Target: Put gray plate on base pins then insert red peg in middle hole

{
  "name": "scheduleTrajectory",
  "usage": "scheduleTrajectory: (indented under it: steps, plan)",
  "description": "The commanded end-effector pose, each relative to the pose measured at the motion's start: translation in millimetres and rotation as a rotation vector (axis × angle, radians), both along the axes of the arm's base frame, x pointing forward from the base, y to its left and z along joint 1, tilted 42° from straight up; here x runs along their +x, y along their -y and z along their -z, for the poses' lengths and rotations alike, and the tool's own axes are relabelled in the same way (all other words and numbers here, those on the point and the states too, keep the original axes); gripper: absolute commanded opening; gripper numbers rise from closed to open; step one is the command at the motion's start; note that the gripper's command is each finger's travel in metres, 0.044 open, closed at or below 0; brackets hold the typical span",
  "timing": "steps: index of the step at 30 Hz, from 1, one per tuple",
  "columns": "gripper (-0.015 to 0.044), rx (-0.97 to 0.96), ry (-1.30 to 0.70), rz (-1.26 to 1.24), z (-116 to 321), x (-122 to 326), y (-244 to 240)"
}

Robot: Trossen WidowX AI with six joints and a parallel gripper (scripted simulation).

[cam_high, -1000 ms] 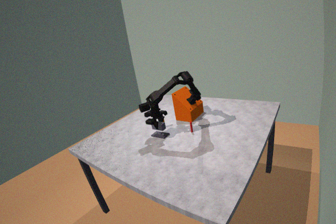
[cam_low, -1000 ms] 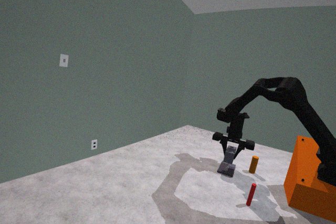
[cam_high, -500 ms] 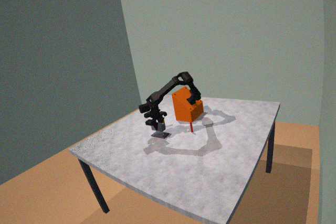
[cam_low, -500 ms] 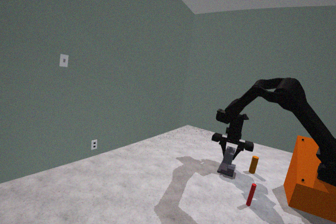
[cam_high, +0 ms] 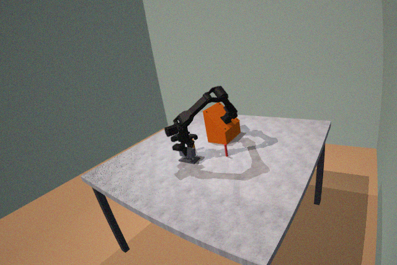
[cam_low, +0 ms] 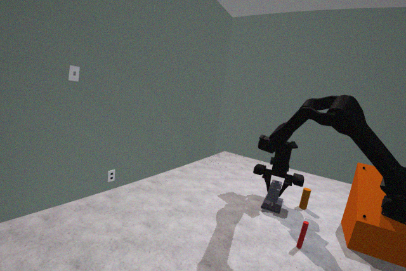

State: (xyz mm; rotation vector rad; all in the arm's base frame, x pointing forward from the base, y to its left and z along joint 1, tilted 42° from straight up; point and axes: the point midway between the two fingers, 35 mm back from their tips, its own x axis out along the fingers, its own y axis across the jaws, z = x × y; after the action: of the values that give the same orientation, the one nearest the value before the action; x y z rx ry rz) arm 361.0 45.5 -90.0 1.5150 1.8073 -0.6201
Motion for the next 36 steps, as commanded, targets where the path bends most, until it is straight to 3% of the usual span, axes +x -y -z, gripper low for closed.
scheduleTrajectory:
  steps: [1,36]
  plan:
    - [0.0,0.005,-0.014,0.0,8.0,-3.9,-5.9]
    - [0.0,0.006,-0.014,0.0,20.7,-6.8,-15.1]
